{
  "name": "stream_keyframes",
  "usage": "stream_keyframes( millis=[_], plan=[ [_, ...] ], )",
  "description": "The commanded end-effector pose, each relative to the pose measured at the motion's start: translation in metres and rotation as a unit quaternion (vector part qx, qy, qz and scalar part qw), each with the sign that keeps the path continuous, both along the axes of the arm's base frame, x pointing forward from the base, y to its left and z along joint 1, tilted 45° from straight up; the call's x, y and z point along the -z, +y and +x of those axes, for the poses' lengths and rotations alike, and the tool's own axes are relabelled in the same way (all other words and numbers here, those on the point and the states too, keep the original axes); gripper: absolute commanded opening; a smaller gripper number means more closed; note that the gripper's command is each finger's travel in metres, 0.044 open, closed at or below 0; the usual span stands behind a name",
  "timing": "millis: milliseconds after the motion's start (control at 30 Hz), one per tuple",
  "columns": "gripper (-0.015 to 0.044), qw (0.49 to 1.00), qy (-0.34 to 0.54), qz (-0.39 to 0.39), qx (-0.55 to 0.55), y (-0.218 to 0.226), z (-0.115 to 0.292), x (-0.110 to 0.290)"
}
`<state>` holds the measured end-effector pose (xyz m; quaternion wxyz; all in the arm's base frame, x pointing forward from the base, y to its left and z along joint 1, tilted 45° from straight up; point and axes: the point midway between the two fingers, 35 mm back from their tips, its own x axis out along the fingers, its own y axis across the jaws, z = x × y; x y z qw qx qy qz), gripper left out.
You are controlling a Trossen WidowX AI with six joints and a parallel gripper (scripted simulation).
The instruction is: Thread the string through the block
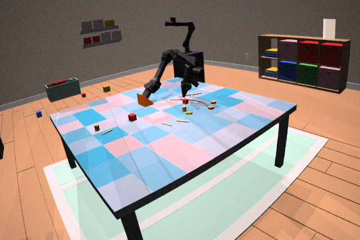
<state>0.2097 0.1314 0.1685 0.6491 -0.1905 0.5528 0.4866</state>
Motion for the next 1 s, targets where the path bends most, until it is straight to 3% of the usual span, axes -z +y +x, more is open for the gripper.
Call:
stream_keyframes(
  millis=[0, 433, 967],
  plan=[
    [0.0440, 0.931, -0.181, 0.126, -0.289, -0.0050, 0.0058, 0.0009],
    [0.0440, 0.774, -0.364, 0.173, -0.488, -0.0110, 0.0113, -0.0014],
    [0.0440, 0.771, -0.368, 0.173, -0.491, -0.0111, 0.0114, -0.0014]
  ],
)
